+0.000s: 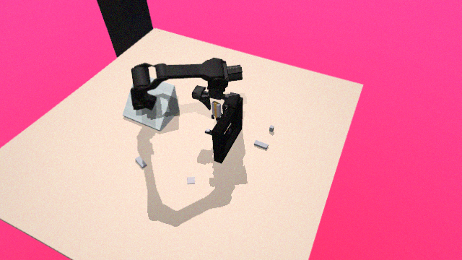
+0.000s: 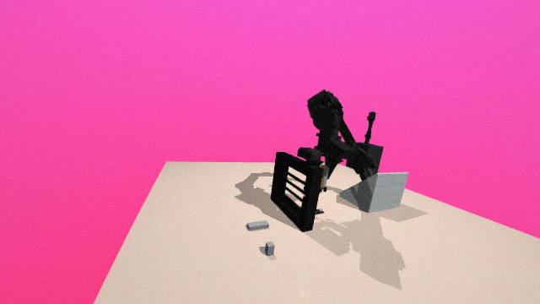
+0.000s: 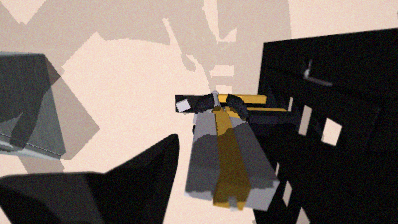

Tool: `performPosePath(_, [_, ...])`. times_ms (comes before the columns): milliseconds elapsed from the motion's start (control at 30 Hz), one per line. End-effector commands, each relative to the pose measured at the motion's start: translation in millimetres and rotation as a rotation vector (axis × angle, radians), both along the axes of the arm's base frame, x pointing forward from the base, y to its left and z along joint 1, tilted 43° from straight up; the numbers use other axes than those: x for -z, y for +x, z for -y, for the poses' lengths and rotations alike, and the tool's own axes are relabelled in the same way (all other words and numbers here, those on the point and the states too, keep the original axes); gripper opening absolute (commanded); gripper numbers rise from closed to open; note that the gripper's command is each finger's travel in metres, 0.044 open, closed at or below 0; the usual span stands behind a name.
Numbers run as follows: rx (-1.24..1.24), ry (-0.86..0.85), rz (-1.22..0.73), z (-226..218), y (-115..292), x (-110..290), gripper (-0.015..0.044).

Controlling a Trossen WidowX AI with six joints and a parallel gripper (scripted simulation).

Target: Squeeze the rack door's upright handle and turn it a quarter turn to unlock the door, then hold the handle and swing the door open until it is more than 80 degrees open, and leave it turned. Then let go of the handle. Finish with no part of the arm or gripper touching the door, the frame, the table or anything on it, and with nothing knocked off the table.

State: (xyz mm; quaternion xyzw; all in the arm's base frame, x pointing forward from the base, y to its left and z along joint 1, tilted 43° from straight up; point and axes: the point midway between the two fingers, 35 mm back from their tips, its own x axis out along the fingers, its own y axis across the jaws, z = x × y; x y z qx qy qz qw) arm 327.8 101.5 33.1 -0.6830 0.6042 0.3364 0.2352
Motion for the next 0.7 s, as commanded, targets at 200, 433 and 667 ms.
performPosePath(200, [0.364,0.015,0.327,1.4,-0.6,0.4,0.0291])
performPosePath(433, [0.621,0.03,0.559,1.4,-0.6,0.4,0.0291])
performPosePath(667, [0.879,0.046,0.791,1.4,-0.6,0.4,0.0291])
